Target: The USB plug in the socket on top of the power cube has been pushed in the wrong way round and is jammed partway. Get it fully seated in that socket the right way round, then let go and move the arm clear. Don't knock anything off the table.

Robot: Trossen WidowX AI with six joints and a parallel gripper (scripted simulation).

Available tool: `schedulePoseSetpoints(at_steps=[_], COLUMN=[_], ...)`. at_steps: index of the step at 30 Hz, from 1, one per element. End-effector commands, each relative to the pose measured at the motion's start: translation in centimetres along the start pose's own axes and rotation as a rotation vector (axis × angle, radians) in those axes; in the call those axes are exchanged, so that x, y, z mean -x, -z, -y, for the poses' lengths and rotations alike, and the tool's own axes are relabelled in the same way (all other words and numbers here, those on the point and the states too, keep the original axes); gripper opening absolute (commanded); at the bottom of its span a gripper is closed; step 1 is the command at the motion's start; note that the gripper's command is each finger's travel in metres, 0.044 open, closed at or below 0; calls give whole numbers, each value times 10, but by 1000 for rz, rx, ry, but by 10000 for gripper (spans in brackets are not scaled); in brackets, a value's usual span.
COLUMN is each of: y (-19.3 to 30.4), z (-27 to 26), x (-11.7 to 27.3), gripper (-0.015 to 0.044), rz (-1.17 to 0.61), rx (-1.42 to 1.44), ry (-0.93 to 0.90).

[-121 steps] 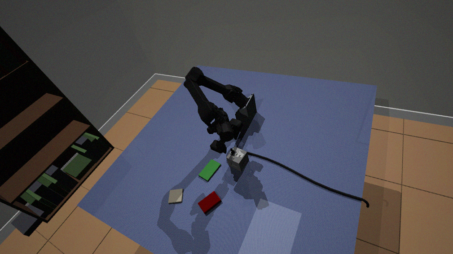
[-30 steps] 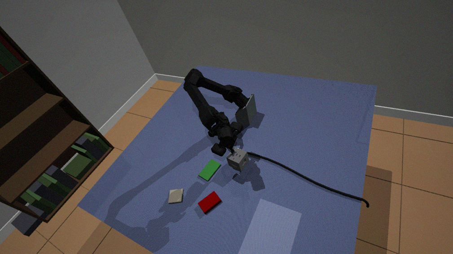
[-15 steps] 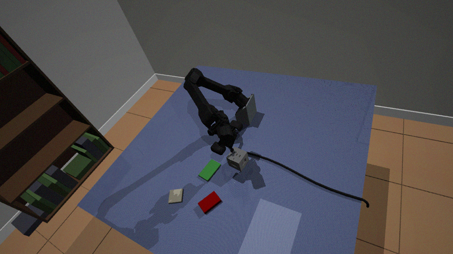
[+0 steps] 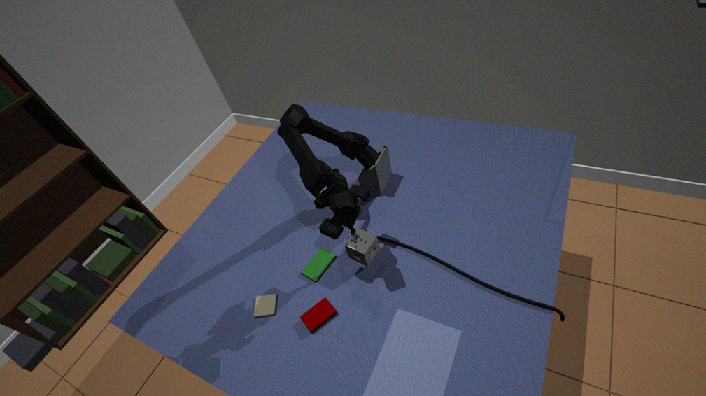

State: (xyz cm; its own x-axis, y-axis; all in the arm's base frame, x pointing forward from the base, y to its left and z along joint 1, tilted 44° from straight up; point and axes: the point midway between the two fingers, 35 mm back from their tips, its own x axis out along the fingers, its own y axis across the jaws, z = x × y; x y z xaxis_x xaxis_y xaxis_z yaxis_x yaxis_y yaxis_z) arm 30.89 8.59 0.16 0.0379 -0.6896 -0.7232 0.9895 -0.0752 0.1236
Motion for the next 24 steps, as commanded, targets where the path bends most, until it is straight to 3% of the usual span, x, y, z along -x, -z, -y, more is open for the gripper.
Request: schedulePoseSetpoints(at_steps=[1,10,24], y=[0,0,0], z=[-1,-1,0], x=[5,4,3], gripper=[0,0,0], rz=[-8,-3,-1], rx=[-10,37,406], ry=[-1,-1,-1])
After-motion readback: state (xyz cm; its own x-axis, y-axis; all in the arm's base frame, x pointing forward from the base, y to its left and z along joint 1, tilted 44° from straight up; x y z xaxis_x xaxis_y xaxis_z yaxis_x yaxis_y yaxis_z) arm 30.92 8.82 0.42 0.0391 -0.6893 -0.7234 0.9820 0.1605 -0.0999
